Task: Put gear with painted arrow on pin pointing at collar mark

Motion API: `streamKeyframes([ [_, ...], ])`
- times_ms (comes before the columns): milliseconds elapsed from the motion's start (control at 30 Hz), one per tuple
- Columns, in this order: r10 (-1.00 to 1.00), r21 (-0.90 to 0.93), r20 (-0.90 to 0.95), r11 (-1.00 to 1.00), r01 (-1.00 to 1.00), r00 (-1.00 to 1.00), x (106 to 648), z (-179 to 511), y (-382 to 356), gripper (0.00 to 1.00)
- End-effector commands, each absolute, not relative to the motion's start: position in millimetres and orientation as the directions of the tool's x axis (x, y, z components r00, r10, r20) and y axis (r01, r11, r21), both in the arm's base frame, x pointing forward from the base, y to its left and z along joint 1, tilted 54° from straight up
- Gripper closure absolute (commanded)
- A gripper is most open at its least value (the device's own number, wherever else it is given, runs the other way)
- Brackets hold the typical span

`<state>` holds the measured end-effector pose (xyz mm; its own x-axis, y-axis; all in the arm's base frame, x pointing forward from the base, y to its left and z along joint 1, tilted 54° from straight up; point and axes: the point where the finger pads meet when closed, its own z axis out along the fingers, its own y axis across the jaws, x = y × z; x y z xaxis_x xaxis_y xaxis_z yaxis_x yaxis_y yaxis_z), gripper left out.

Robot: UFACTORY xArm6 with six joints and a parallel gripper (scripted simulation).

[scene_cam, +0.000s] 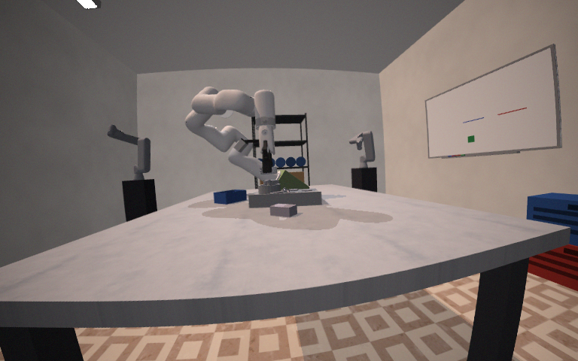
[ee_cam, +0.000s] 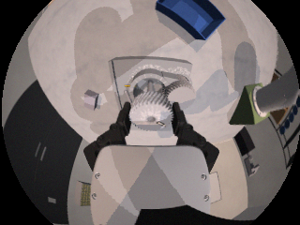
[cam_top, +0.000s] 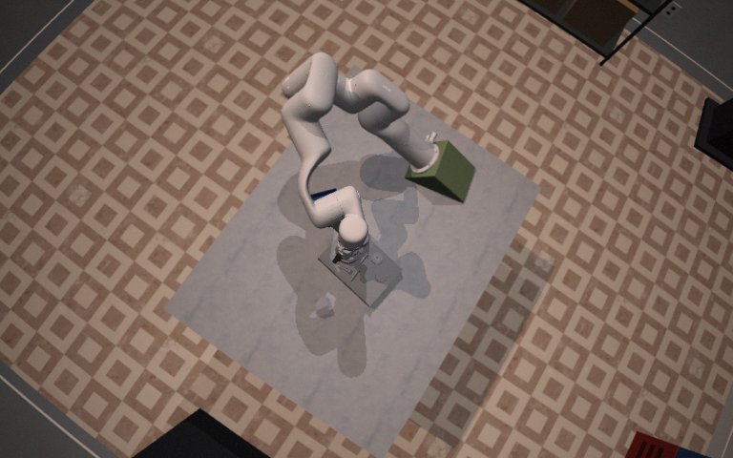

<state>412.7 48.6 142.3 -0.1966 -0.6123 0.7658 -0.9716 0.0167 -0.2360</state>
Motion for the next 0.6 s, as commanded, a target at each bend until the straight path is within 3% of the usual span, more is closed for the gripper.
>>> streamKeyframes([
  [0,-0.598,-0.374,0.714,0.115,-0.92,-0.365,413.5,143.1,49.8,1.0],
  [567,-0.449,-0.692,0.413,0.411,-0.593,-0.792,413.5,143.1,49.8,1.0],
])
